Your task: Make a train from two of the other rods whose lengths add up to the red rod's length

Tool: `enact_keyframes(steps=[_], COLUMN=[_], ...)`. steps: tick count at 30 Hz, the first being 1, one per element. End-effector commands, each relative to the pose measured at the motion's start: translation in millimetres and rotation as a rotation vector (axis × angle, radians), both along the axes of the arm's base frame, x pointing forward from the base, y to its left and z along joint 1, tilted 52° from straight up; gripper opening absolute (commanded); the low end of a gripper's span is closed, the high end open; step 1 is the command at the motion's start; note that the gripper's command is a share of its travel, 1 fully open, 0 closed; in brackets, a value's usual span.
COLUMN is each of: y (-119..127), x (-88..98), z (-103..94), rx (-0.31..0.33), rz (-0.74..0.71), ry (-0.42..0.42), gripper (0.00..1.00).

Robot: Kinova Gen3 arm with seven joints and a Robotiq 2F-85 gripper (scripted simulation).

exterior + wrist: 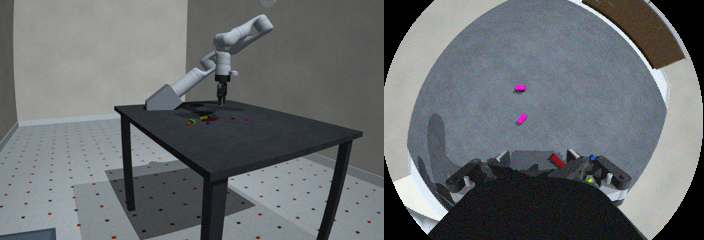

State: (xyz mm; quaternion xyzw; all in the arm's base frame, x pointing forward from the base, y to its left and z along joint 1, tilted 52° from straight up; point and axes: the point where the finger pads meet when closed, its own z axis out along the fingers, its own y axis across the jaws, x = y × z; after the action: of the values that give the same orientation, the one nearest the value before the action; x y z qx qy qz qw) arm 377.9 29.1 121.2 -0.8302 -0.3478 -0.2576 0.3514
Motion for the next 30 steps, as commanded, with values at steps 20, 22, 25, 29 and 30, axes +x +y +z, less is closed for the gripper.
enact_keyframes(steps=[20,22,25,29,30], y=[0.2,0.7,1.7,3.1,3.6], x=[0.6,0.7,0.9,1.2,1.3], z=[2.6,3.4,4.7,6.8,7.4], rx=[-0.030,-0.035,-0.044,-0.059,-0.063], rz=[0.085,0.105,0.141,0.200,0.216], ry=[-0.099,-0.123,-0.167,-0.237,-0.257], gripper=[1.00,1.00,1.00,1.00,1.00])
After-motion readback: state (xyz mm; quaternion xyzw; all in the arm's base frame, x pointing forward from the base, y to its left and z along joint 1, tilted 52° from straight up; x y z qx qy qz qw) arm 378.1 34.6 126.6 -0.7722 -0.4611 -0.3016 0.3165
